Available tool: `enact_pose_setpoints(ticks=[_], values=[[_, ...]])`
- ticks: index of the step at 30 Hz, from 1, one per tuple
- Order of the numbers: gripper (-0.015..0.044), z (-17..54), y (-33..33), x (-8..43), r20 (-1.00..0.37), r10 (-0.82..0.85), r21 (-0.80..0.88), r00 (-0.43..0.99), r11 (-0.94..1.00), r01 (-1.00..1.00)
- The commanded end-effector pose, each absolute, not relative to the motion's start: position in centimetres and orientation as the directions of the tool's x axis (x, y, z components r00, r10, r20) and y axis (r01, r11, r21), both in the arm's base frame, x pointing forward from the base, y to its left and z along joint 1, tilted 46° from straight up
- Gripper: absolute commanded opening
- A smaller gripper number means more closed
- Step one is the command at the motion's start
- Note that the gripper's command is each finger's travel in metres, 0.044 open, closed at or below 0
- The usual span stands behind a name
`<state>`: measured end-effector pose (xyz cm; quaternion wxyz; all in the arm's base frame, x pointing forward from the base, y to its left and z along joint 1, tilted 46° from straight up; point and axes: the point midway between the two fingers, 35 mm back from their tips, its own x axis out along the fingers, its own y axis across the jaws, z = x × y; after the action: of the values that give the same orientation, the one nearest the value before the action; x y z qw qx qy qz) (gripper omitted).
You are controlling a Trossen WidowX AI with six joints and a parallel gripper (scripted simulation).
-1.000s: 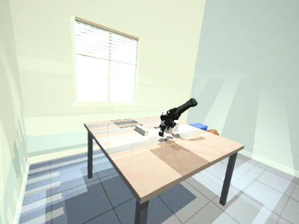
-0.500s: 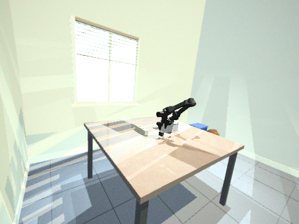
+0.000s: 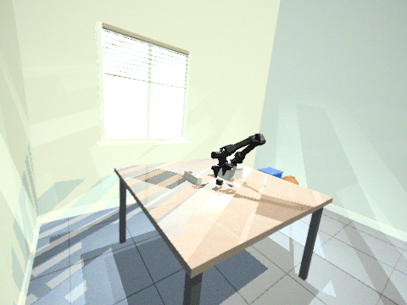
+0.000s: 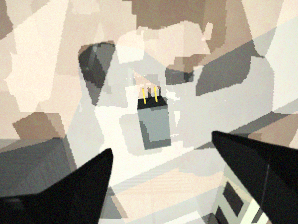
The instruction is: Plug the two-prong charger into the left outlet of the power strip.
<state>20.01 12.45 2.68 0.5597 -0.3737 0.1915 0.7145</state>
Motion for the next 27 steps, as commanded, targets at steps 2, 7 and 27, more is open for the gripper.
enact_pose_setpoints(ticks=[2,7,27], values=[[0.0440,2.1,12.9,19.6,-0.745,0.659,-0.134,-0.102,-0.298,-0.945],[0.0440,1.8,13.2,19.6,-0.746,0.658,-0.134,-0.102,-0.299,-0.945],[0.0440,-0.4,15.5,19.2,-0.746,0.658,-0.134,-0.102,-0.299,-0.945]])
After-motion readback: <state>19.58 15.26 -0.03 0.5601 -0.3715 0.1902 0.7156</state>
